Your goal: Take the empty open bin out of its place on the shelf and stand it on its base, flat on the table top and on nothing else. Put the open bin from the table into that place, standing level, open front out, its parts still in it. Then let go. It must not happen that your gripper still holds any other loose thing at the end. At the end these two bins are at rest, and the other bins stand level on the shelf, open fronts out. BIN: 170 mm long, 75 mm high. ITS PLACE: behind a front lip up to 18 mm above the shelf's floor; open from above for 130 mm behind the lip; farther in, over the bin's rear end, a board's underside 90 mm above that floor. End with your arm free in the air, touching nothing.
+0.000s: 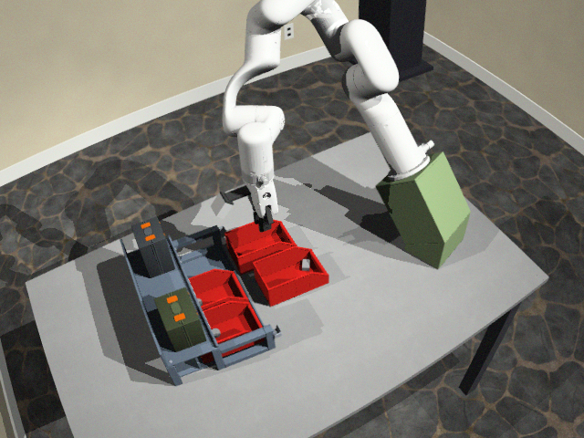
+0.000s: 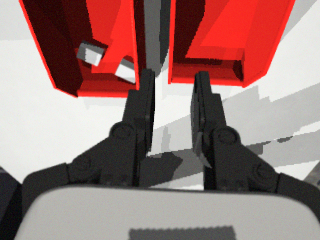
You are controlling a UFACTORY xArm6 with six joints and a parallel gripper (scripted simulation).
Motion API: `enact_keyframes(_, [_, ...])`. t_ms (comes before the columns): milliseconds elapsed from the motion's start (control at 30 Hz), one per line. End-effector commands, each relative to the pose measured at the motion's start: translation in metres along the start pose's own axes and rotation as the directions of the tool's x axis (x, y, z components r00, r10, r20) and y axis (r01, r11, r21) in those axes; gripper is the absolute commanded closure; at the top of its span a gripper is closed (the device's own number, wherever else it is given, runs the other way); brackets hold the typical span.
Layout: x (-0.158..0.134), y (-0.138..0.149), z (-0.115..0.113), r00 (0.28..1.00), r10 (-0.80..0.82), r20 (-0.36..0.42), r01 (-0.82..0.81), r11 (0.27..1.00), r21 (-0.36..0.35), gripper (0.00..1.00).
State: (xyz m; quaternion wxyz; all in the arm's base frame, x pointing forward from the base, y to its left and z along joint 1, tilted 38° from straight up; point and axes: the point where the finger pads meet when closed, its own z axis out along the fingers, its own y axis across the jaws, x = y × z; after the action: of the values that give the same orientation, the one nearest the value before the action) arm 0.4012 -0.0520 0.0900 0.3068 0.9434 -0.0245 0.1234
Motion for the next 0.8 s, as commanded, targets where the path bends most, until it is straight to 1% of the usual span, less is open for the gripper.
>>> enact_keyframes(0, [0.0013,0.0001,-0.0008,1.0,-0.003,0.003,0.003,1.0,0.0,0.74])
enact_keyframes(767, [0.0013,0.0,0.0026,1.0,-0.003,0.008,0.003,1.0,0.0,0.74])
